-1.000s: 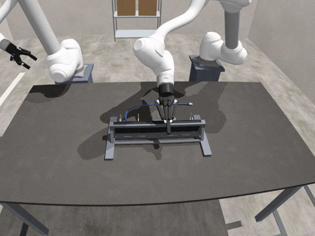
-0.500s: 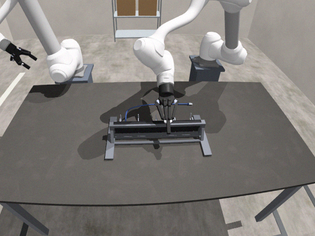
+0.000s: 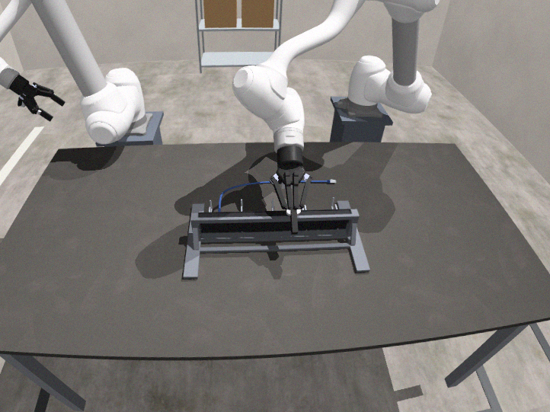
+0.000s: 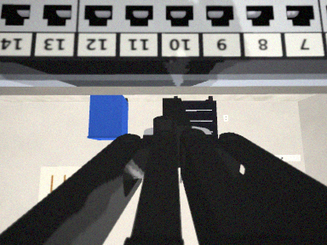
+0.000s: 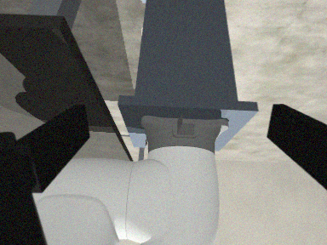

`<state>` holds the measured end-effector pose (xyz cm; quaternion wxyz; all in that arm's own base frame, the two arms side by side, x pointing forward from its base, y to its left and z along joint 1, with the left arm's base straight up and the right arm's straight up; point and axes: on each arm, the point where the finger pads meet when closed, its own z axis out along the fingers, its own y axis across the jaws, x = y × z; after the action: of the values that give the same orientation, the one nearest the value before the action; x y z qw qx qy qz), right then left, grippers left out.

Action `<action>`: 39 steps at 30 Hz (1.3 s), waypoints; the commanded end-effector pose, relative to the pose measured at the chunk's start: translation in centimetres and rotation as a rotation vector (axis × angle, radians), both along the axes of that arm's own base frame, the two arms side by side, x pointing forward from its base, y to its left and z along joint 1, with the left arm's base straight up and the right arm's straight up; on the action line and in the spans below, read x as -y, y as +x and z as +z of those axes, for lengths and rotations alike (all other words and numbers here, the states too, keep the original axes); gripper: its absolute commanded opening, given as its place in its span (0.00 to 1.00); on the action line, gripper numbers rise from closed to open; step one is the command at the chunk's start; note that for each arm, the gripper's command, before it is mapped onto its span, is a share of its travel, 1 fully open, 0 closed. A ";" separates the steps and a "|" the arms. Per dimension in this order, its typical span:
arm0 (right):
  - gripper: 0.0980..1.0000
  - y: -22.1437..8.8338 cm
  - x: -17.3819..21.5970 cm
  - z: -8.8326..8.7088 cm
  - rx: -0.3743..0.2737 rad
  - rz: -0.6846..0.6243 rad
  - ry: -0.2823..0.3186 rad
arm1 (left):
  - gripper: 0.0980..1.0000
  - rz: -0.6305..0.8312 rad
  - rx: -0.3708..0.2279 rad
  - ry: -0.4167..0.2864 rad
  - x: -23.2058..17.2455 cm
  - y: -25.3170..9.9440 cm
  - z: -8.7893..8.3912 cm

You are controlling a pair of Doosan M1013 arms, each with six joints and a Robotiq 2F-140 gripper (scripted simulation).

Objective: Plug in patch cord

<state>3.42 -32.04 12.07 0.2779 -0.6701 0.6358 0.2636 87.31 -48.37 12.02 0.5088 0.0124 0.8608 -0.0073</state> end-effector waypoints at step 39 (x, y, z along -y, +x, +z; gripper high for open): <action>1.00 0.0 0.0 0.0 0.000 0.000 -0.001 | 0.00 0.000 0.001 -0.001 -0.2 -6.9 3.9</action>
<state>3.42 -32.04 12.07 0.2779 -0.6701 0.6358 0.2636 82.06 -48.20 14.86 0.5087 0.0125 0.8608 -0.0073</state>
